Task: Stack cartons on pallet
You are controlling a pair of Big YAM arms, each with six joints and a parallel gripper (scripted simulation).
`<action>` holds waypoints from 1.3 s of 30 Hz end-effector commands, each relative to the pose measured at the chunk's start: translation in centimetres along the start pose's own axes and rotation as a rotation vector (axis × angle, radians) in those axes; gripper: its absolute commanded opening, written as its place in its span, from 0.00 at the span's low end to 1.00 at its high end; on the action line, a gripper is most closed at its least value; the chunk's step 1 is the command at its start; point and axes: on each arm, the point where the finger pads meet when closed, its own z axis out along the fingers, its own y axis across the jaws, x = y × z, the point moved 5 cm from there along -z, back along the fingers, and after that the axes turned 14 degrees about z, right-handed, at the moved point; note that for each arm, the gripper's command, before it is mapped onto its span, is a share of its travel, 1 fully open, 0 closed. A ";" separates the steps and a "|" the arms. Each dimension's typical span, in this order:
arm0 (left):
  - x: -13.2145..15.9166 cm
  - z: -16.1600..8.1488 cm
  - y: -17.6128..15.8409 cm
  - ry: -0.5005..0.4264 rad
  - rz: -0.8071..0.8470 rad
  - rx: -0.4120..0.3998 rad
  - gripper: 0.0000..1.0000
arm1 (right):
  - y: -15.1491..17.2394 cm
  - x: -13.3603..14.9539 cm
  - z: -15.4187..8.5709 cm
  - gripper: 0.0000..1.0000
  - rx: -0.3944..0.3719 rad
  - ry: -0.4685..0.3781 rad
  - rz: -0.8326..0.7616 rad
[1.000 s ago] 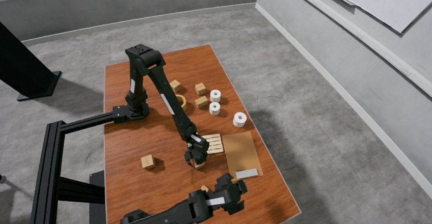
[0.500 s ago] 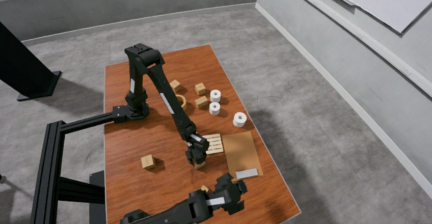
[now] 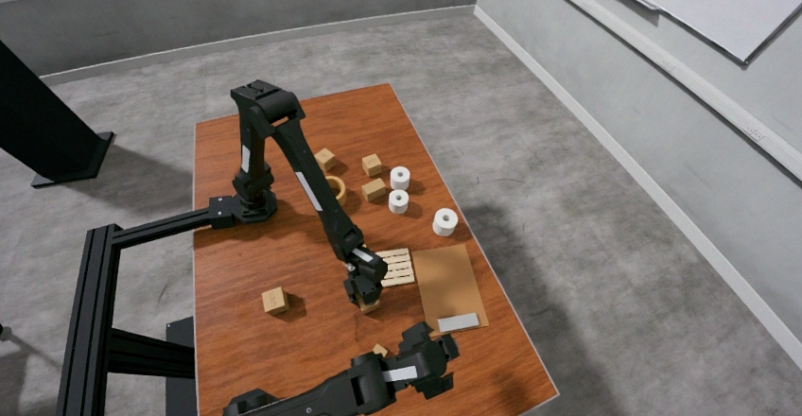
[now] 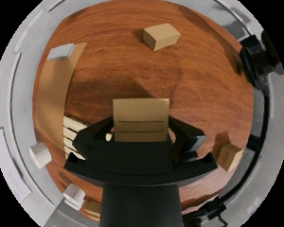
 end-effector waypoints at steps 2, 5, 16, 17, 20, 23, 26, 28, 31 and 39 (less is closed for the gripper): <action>-1.6 -1.4 0.2 -0.024 0.012 -0.015 0.43 | 0.4 -2.6 -0.8 1.00 -0.007 -0.052 -0.009; -3.1 -3.2 1.1 -0.037 0.006 -0.029 0.55 | 0.4 -2.6 -0.8 1.00 -0.007 -0.052 -0.009; -4.4 -8.7 1.5 -0.029 -0.006 -0.022 0.55 | 0.4 -2.6 -0.8 1.00 -0.007 -0.052 -0.009; -4.9 -9.9 1.3 -0.029 0.000 -0.018 0.55 | 0.4 -2.6 -0.8 1.00 -0.007 -0.052 -0.009; -5.9 -15.2 1.5 -0.026 -0.002 -0.018 0.55 | 0.4 -2.6 -0.8 1.00 -0.007 -0.052 -0.009; -6.9 -20.7 1.7 -0.027 -0.002 -0.018 0.55 | 0.4 -2.6 -0.8 1.00 -0.007 -0.052 -0.009; -7.8 -25.8 1.8 -0.029 -0.002 -0.020 0.55 | 0.4 -2.6 -0.8 1.00 -0.007 -0.052 -0.009; -8.3 -28.8 1.8 -0.031 -0.001 -0.021 0.55 | 0.4 -2.6 -0.8 1.00 -0.007 -0.052 -0.009; -8.6 -30.9 1.9 -0.032 0.000 -0.023 0.55 | 0.4 -2.6 -0.8 1.00 -0.007 -0.052 -0.009; -9.4 -34.6 2.3 -0.016 -0.005 -0.011 0.55 | 0.4 -2.6 -0.8 1.00 -0.007 -0.052 -0.009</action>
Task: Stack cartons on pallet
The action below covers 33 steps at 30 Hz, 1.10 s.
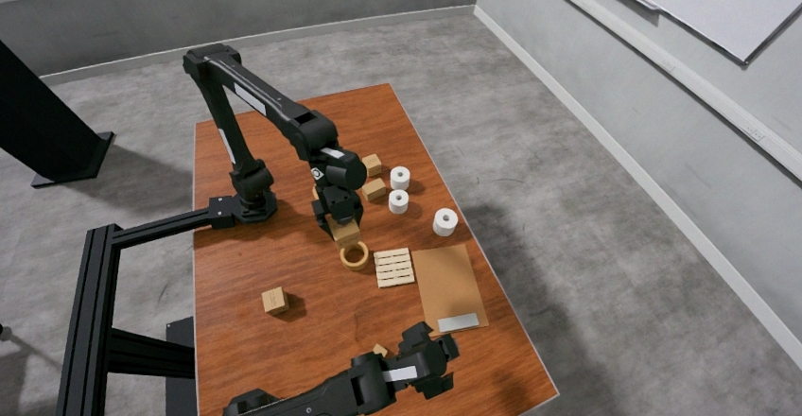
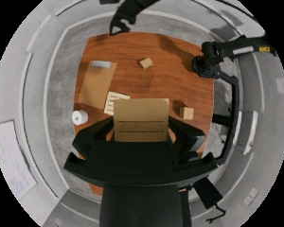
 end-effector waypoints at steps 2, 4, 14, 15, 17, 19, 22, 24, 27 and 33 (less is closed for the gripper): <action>-1.8 -2.5 1.4 -0.023 -0.014 -0.022 0.55 | 0.4 -2.6 -0.8 1.00 -0.007 -0.052 -0.009; -1.3 -1.8 1.4 -0.022 0.002 -0.026 0.55 | 0.4 -2.6 -0.8 1.00 -0.007 -0.052 -0.009; 0.7 -1.5 1.8 -0.288 0.043 -0.097 0.55 | 0.4 -2.6 -0.8 1.00 -0.007 -0.052 -0.009; 1.0 -1.4 1.8 -0.353 0.045 -0.104 0.55 | 0.4 -2.6 -0.8 1.00 -0.007 -0.052 -0.009; 1.5 -1.2 1.7 -0.482 0.032 -0.107 0.55 | 0.4 -2.6 -0.8 1.00 -0.007 -0.052 -0.009; 2.0 -0.9 1.7 -0.600 0.014 -0.107 0.55 | 0.4 -2.6 -0.8 1.00 -0.007 -0.052 -0.009; 2.7 0.4 1.6 -0.762 -0.008 -0.086 0.55 | 0.4 -2.6 -0.8 1.00 -0.007 -0.052 -0.009; 3.3 1.8 1.4 -0.839 -0.031 -0.047 0.55 | 0.4 -2.6 -0.8 1.00 -0.007 -0.052 -0.009; 3.6 2.1 1.2 -0.877 -0.036 -0.037 0.55 | 0.4 -2.6 -0.8 1.00 -0.007 -0.052 -0.009; 3.8 2.3 1.3 -1.082 0.012 -0.057 0.55 | 0.4 -2.6 -0.8 1.00 -0.007 -0.052 -0.009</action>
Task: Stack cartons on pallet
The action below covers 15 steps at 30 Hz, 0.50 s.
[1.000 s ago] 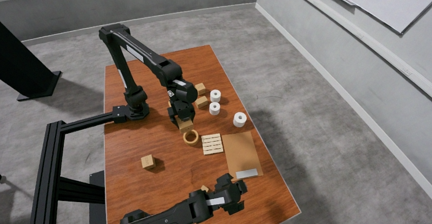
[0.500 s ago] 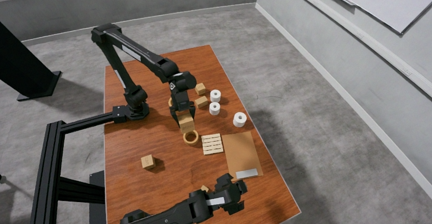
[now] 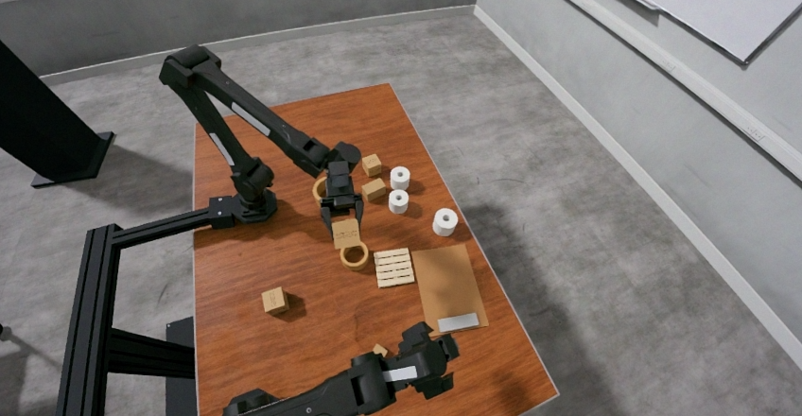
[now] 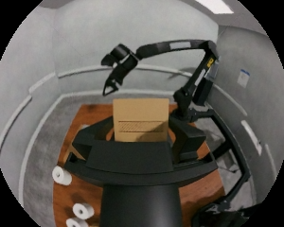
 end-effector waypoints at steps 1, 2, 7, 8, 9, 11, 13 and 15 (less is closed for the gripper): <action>-0.6 -0.2 1.1 -0.113 -0.006 -0.058 0.55 | 0.4 -2.6 -0.8 1.00 -0.007 -0.052 -0.009; -0.6 -0.1 1.0 -0.140 0.003 -0.054 0.55 | 0.4 -2.6 -0.8 1.00 -0.007 -0.052 -0.009; -0.3 0.0 0.7 -0.210 0.031 -0.045 0.55 | 0.4 -2.6 -0.8 1.00 -0.007 -0.052 -0.009; -0.1 -0.1 0.8 -0.220 0.037 -0.050 0.55 | 0.4 -2.6 -0.8 1.00 -0.007 -0.052 -0.009; -0.8 -0.1 1.4 -0.236 0.058 -0.055 0.55 | 0.4 -2.6 -0.8 1.00 -0.007 -0.052 -0.009; -0.8 -0.1 1.4 -0.236 0.058 -0.055 0.55 | 0.4 -2.6 -0.8 1.00 -0.007 -0.052 -0.009; -1.6 -0.1 1.1 -0.258 0.085 -0.051 0.55 | 0.4 -2.6 -0.8 1.00 -0.007 -0.052 -0.009; -1.3 0.0 1.1 -0.257 0.100 -0.050 0.55 | 0.4 -2.6 -0.8 1.00 -0.007 -0.052 -0.009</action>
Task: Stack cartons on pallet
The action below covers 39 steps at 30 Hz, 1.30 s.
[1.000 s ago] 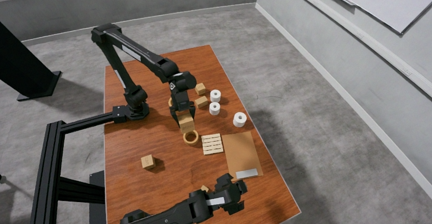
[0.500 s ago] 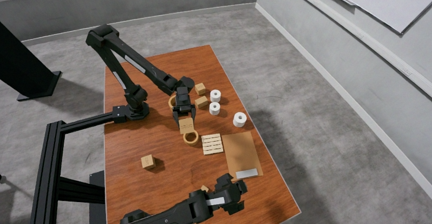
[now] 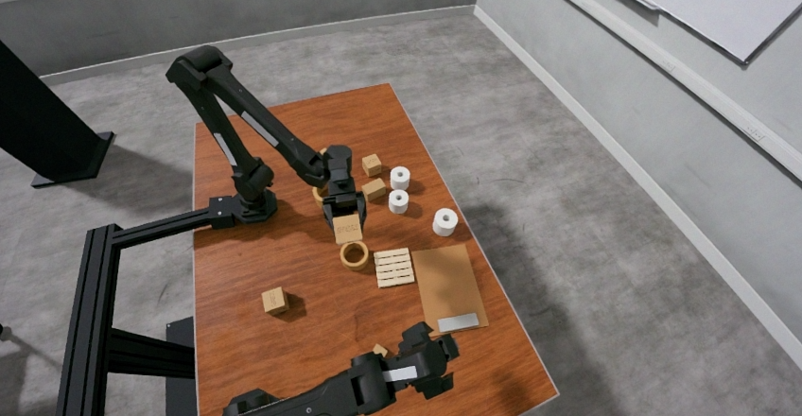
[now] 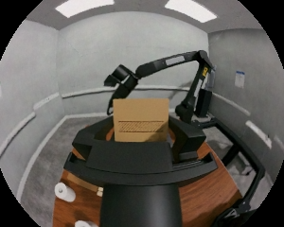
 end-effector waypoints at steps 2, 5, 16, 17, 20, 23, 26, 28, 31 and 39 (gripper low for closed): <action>-0.8 0.2 0.4 -0.031 0.013 -0.006 0.55 | 0.4 -2.6 -0.8 1.00 -0.007 -0.052 -0.009; -0.9 0.1 0.4 -0.033 0.017 -0.007 0.55 | 0.4 -2.6 -0.8 1.00 -0.007 -0.052 -0.009; -2.2 0.5 1.1 -0.043 0.033 -0.011 0.55 | 2.5 -1.9 -2.8 1.00 -0.154 -0.043 0.233; -2.2 0.5 1.1 -0.043 0.033 -0.011 0.55 | 3.2 -1.6 -3.2 1.00 -0.208 -0.035 0.273; -2.2 0.5 1.1 -0.043 0.033 -0.011 0.55 | 4.5 0.8 -3.8 1.00 -0.326 0.023 0.406; -2.2 0.5 1.1 -0.043 0.033 -0.011 0.55 | 5.9 1.7 -4.7 1.00 -0.440 0.054 0.515; -2.2 0.5 1.1 -0.043 0.033 -0.011 0.55 | 7.3 2.6 -5.6 1.00 -0.551 0.084 0.618; -2.2 0.5 1.1 -0.043 0.033 -0.011 0.55 | 8.3 3.2 -6.2 1.00 -0.623 0.105 0.682; -2.2 0.5 1.1 -0.043 0.033 -0.011 0.55 | 8.6 3.5 -6.4 1.00 -0.649 0.113 0.721; -2.2 0.5 1.1 -0.043 0.033 -0.011 0.55 | 12.1 6.1 -7.8 1.00 -0.891 0.195 0.924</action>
